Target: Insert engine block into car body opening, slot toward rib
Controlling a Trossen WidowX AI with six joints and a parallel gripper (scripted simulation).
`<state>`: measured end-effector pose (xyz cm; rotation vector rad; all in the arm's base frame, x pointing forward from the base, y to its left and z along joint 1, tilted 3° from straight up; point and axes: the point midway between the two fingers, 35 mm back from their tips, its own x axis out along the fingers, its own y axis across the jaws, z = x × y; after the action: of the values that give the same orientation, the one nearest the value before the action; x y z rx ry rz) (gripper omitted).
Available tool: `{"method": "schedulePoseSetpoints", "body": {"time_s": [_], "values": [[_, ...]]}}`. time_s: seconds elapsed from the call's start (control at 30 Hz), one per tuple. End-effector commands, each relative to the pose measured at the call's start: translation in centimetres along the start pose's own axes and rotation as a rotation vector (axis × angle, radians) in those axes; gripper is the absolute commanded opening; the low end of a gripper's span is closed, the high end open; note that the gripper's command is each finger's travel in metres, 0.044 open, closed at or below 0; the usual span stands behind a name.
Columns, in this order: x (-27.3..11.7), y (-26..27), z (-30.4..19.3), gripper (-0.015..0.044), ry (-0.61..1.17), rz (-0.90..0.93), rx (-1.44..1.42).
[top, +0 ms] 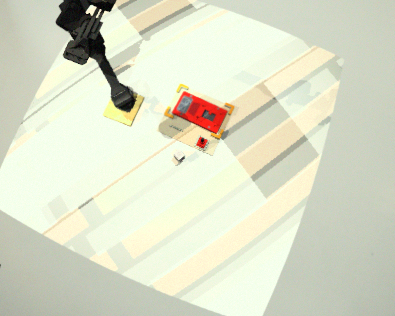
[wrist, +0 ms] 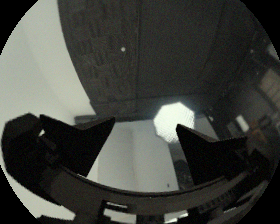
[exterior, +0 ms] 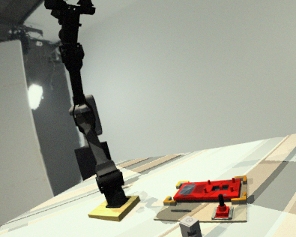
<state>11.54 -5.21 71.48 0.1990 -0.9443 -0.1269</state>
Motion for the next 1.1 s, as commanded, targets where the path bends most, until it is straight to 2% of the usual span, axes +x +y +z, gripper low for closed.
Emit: {"method": "schedulePoseSetpoints", "body": {"time_s": [0.0,0.3,0.5,1.07], "values": [[0.6,-1.7,-2.0,0.0440,0.052,-0.040,-0.031],[1.7,-6.3,-8.8,0.0440,0.247,-0.143,-0.136],[1.6,-7.5,-12.5,0.0440,0.340,-0.166,-0.110],[-0.3,-13.1,-23.3,0.0440,0.711,-0.227,-0.348]]}}
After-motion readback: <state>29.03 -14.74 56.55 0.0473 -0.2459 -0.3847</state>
